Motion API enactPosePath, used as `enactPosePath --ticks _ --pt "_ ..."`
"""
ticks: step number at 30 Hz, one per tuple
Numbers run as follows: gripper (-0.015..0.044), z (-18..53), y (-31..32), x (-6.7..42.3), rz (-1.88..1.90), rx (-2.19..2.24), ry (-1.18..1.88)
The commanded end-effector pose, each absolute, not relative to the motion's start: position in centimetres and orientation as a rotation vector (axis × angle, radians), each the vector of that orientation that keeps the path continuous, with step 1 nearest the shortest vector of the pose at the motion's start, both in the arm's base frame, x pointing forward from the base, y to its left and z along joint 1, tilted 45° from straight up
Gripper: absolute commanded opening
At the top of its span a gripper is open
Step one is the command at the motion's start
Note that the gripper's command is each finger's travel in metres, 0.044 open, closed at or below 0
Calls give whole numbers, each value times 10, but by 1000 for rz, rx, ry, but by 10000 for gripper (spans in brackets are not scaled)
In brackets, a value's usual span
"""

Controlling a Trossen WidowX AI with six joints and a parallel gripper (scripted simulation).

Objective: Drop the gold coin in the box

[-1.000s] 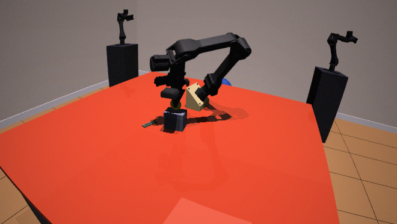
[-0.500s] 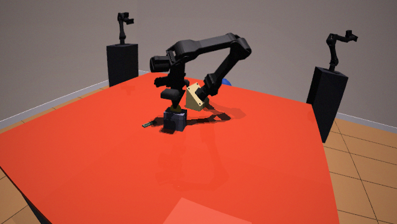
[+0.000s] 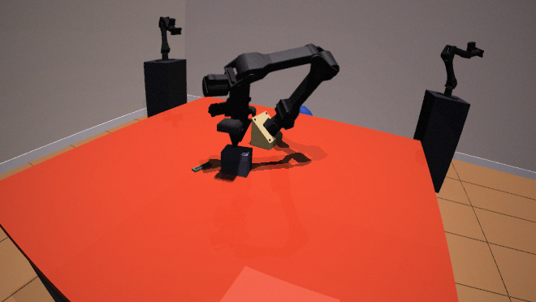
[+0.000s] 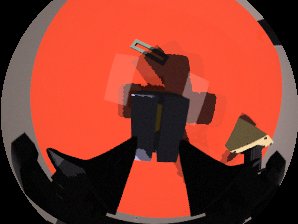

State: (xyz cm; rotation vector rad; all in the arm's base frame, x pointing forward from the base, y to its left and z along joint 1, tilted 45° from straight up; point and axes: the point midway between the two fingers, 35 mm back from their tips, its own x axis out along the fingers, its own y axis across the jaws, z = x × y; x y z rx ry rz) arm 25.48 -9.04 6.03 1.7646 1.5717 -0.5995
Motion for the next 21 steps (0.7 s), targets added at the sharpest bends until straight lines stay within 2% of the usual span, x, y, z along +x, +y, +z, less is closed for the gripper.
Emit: enactPosePath --ticks 1,7,21 --pt "292 68 -99 254 -600 1758 1568" --pt "440 95 -122 245 -599 1765 1569" --pt "440 103 -127 243 -598 1768 1570"
